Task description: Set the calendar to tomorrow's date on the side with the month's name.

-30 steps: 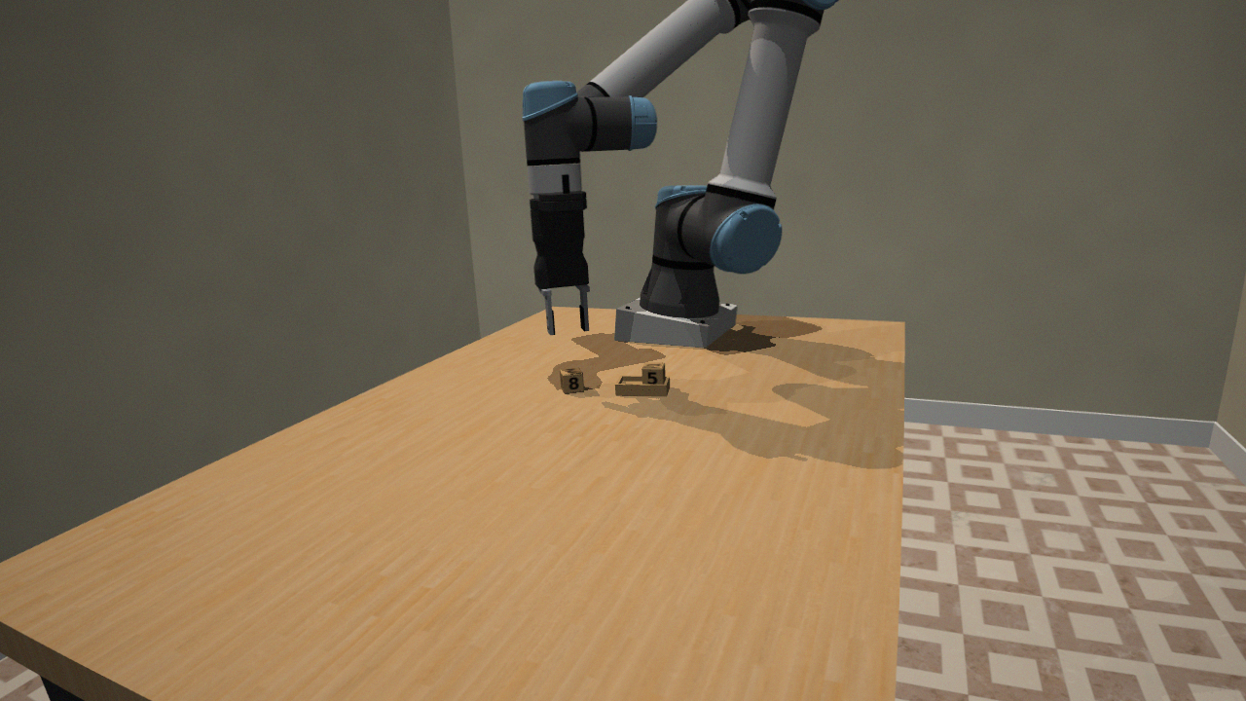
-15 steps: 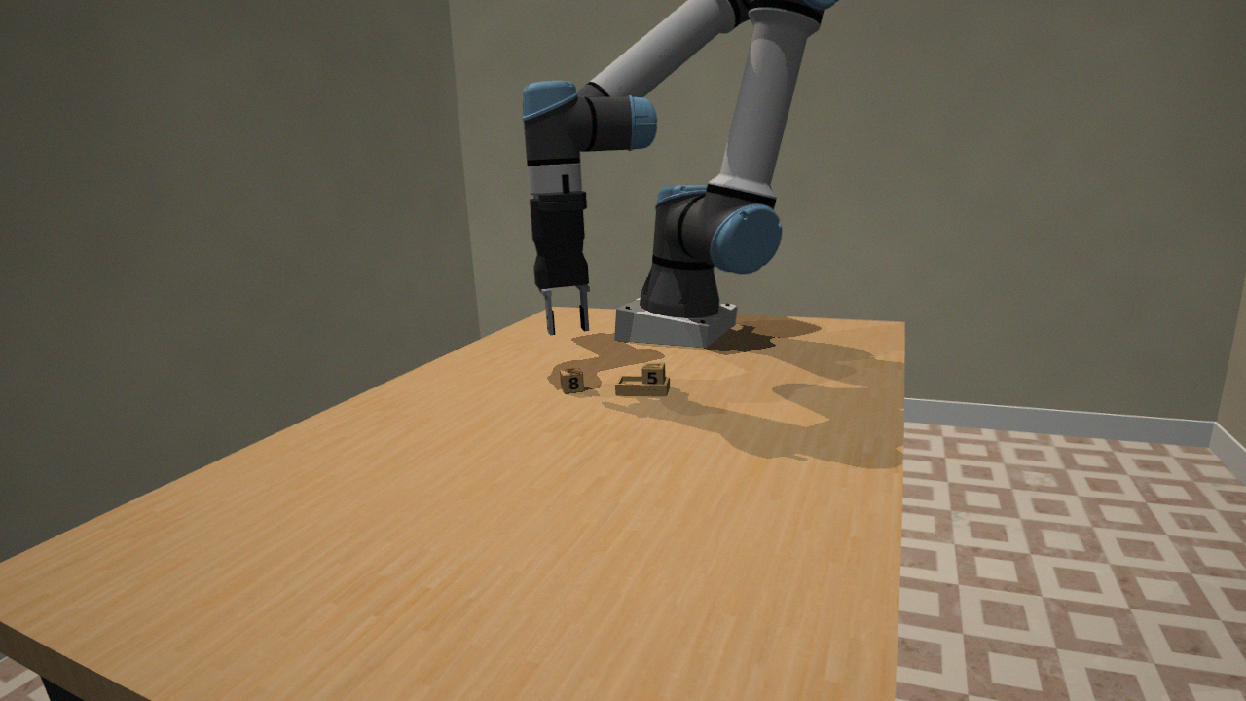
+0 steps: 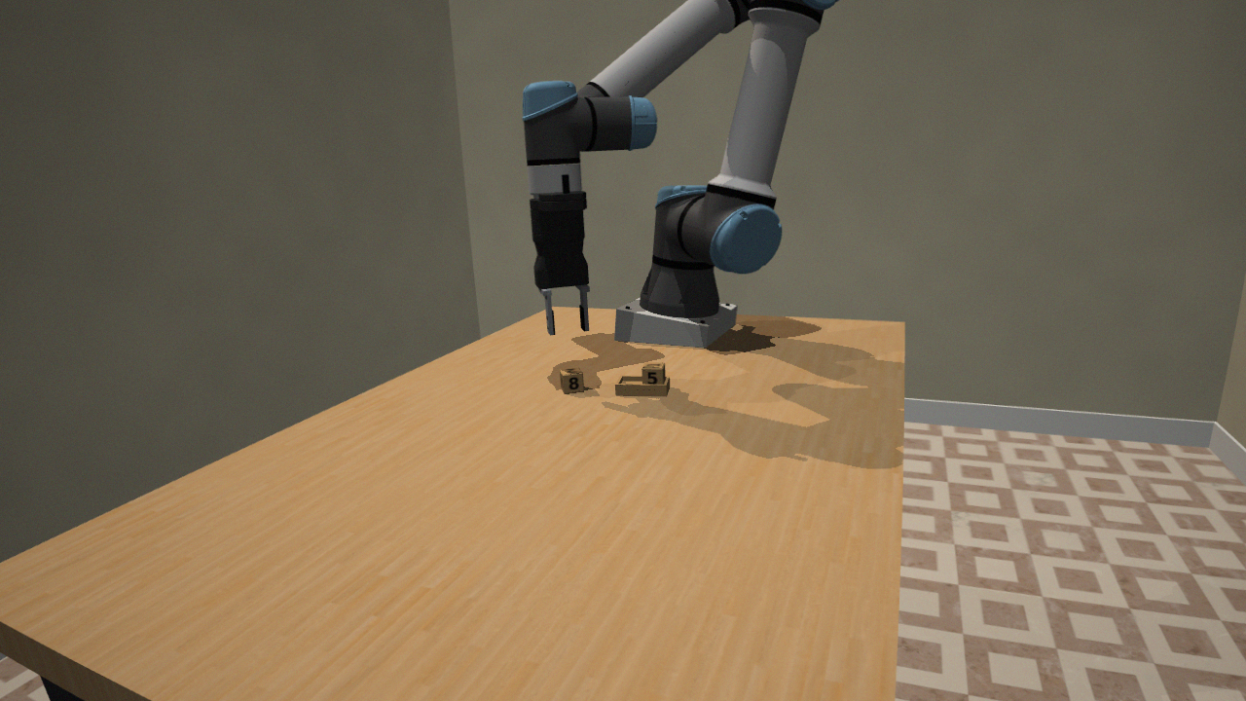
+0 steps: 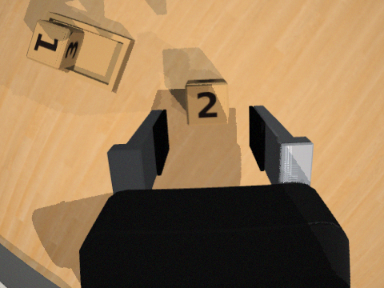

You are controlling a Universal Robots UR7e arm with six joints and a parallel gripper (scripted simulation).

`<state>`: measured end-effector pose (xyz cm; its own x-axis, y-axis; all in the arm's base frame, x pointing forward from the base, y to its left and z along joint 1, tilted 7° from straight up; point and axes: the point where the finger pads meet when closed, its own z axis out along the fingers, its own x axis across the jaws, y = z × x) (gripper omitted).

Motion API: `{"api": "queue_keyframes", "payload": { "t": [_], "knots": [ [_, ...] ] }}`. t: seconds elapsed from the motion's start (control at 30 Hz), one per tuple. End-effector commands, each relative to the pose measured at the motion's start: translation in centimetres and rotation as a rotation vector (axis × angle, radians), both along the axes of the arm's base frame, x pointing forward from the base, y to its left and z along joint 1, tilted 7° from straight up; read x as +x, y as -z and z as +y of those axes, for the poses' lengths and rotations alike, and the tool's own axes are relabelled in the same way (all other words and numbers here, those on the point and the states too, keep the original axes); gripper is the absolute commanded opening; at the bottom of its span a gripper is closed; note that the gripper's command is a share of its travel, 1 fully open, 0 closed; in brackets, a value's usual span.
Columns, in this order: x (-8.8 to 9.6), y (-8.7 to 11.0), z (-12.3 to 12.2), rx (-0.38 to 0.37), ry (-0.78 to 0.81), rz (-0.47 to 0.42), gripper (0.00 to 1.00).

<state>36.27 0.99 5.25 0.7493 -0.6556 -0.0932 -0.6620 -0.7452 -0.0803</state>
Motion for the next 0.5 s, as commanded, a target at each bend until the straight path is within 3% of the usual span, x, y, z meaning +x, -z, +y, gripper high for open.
{"api": "queue_keyframes", "payload": {
  "t": [0.0,0.47],
  "knots": [
    [0.04,-0.03,-0.02,0.000,0.000,-0.001,0.87],
    [0.03,0.36,0.03,-0.001,0.000,-0.001,0.87]
  ]
}}
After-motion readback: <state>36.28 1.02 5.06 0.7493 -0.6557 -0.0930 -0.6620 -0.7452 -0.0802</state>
